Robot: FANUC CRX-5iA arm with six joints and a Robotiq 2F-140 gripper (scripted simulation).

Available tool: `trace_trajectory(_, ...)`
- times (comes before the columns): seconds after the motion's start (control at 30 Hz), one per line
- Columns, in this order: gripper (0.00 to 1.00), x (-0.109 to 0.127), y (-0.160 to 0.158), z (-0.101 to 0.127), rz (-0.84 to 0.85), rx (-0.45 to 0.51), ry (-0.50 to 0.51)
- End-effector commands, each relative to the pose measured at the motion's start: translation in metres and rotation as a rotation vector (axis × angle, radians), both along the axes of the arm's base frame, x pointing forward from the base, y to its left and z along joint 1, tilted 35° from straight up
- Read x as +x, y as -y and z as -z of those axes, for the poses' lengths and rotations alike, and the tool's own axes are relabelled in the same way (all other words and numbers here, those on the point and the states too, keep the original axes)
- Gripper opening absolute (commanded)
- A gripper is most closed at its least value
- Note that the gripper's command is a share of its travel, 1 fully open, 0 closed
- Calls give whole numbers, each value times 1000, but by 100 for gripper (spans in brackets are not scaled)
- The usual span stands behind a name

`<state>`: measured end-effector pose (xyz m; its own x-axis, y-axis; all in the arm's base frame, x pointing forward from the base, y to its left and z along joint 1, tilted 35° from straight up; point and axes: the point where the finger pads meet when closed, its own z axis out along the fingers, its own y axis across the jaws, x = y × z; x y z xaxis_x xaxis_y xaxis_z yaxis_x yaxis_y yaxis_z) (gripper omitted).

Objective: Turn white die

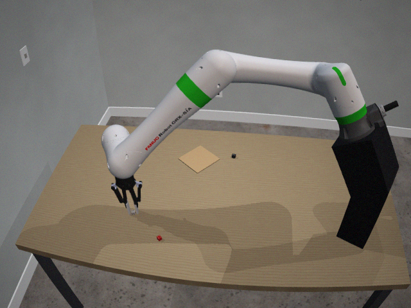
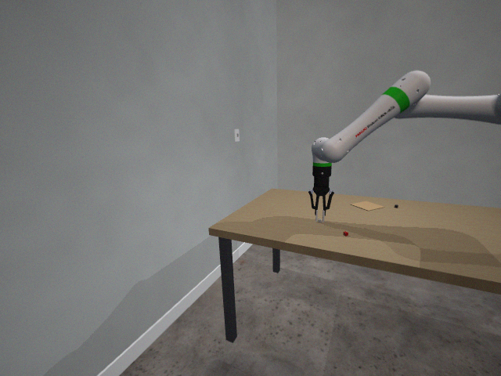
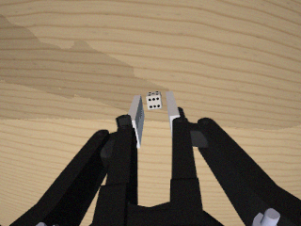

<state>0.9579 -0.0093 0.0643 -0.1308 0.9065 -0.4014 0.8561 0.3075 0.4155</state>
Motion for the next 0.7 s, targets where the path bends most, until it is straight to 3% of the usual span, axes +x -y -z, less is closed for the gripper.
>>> trace_trajectory(0.0, 27, 0, 0, 0, 0, 0, 0)
trace_trajectory(0.1, 27, 0, 0, 0, 0, 0, 0)
trace_trajectory(0.13, 16, 0, 0, 0, 0, 0, 0)
trace_trajectory(0.67, 16, 0, 0, 0, 0, 0, 0)
